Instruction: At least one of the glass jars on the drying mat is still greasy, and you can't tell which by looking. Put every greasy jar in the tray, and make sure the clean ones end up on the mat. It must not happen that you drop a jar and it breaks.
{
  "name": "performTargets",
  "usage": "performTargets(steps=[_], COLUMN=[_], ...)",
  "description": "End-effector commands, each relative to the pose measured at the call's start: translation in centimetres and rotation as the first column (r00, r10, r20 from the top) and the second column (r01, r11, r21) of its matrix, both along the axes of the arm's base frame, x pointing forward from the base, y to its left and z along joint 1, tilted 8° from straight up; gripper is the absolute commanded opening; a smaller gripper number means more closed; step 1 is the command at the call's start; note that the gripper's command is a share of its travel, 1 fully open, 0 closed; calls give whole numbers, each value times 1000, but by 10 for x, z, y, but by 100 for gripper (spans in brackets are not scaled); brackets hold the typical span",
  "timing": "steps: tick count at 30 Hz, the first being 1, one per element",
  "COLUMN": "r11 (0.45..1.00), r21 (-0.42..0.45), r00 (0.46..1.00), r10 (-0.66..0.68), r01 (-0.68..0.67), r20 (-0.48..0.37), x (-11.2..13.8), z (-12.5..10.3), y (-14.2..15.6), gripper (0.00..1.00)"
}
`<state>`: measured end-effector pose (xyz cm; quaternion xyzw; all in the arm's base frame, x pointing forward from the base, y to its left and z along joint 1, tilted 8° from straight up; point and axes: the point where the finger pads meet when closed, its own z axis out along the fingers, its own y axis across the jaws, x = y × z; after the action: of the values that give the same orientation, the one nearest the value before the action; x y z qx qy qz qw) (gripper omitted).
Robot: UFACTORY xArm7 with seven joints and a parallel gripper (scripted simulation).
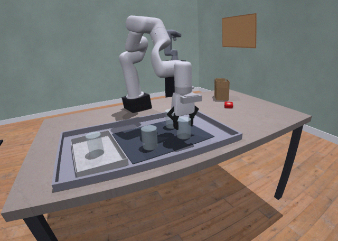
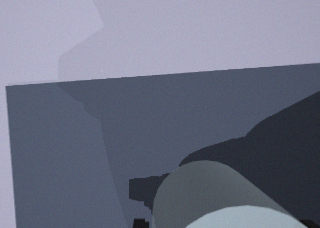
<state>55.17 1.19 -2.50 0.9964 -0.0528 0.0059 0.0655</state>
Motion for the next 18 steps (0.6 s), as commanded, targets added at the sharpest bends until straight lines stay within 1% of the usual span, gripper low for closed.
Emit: performTargets(steps=[1, 7, 8, 18], r11=[1000, 1000, 1000, 1000], r21=[1, 1, 1, 1], r00=[1000, 1000, 1000, 1000], r10=[1, 1, 1, 1], r01=[-1, -1, -1, -1], r20=[6, 6, 6, 6], x=[2, 2, 2, 2], z=[2, 2, 2, 2], y=[1, 1, 1, 1], gripper=[80, 80, 77, 77])
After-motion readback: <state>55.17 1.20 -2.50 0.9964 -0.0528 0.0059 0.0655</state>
